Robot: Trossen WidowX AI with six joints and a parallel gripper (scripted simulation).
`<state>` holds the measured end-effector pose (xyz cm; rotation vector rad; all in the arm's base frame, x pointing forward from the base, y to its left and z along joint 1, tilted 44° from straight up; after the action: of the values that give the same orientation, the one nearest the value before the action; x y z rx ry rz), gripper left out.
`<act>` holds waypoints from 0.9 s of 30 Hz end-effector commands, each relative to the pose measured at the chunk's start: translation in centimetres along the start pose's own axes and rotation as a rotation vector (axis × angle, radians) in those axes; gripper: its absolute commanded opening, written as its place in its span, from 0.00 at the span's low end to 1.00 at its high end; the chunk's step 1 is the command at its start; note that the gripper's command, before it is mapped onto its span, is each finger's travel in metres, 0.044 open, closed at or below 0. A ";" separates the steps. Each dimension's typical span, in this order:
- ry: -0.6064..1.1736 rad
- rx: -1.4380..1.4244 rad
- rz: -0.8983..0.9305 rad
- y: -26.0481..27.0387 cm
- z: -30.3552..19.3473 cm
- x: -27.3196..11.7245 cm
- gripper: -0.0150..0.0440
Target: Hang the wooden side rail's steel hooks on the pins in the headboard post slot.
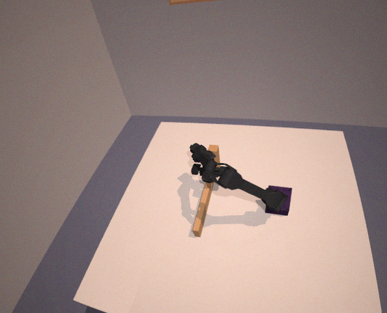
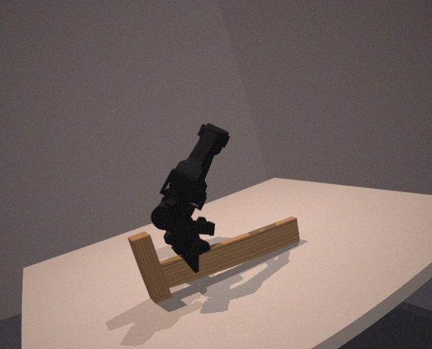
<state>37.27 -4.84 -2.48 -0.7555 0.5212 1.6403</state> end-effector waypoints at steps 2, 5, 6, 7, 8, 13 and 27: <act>0.007 0.001 -0.010 0.0 -0.3 -0.2 0.25; 0.007 0.001 -0.010 0.0 -0.3 -0.2 0.25; 0.007 0.001 -0.010 0.0 -0.3 -0.2 0.25; 0.007 0.001 -0.010 0.0 -0.3 -0.2 0.25; 0.007 0.001 -0.010 0.0 -0.3 -0.1 0.25; 0.007 0.001 -0.010 0.0 -0.3 -0.1 0.25; 0.007 0.001 -0.010 0.0 -0.3 0.2 0.25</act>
<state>37.26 -4.58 -2.79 -0.7581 0.5185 1.6395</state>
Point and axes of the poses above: the point midway between the two fingers, 35 mm back from their tips, its own x axis out along the fingers, its own y axis across the jaws, z = x × y, the point moved 6 cm from there along -x, back along the fingers, and after that the axes turned 3 degrees about -x, right-handed, at the moved point
